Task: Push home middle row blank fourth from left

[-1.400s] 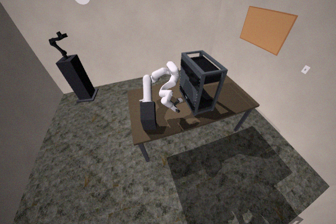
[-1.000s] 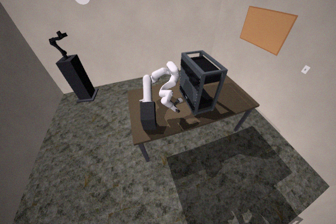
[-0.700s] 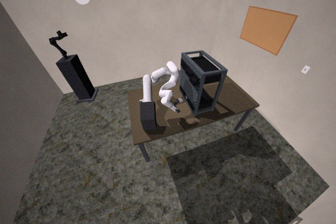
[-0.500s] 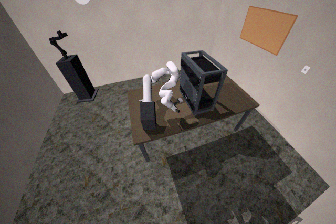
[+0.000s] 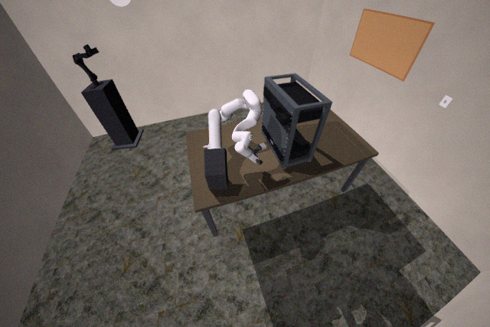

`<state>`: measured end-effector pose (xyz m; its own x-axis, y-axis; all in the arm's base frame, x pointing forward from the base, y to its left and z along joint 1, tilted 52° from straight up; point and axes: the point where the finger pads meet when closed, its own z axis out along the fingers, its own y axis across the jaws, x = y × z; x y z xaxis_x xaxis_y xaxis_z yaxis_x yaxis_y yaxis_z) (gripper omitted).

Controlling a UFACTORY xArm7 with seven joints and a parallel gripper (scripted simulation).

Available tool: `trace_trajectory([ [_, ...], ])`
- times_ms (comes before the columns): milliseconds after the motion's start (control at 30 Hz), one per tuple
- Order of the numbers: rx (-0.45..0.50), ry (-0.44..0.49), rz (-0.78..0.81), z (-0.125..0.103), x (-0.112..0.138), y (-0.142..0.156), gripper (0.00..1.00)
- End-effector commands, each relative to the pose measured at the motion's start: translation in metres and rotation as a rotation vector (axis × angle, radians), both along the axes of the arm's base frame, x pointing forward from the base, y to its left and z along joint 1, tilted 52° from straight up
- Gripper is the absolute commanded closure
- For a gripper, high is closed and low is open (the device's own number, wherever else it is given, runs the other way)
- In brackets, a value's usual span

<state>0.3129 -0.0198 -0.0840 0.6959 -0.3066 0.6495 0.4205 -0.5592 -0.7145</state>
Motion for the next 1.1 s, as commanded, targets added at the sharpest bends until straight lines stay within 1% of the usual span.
trace_trajectory([
  [0, -0.003, -0.001, -0.002, 0.0, 0.0, -0.002, 0.0],
  [600, -0.005, 0.005, -0.006, 0.003, 0.001, -0.005, 0.0],
  [833, -0.009, 0.019, -0.015, 0.008, 0.003, -0.012, 0.0],
  [1067, -0.018, 0.053, -0.042, 0.023, 0.009, -0.03, 0.0],
])
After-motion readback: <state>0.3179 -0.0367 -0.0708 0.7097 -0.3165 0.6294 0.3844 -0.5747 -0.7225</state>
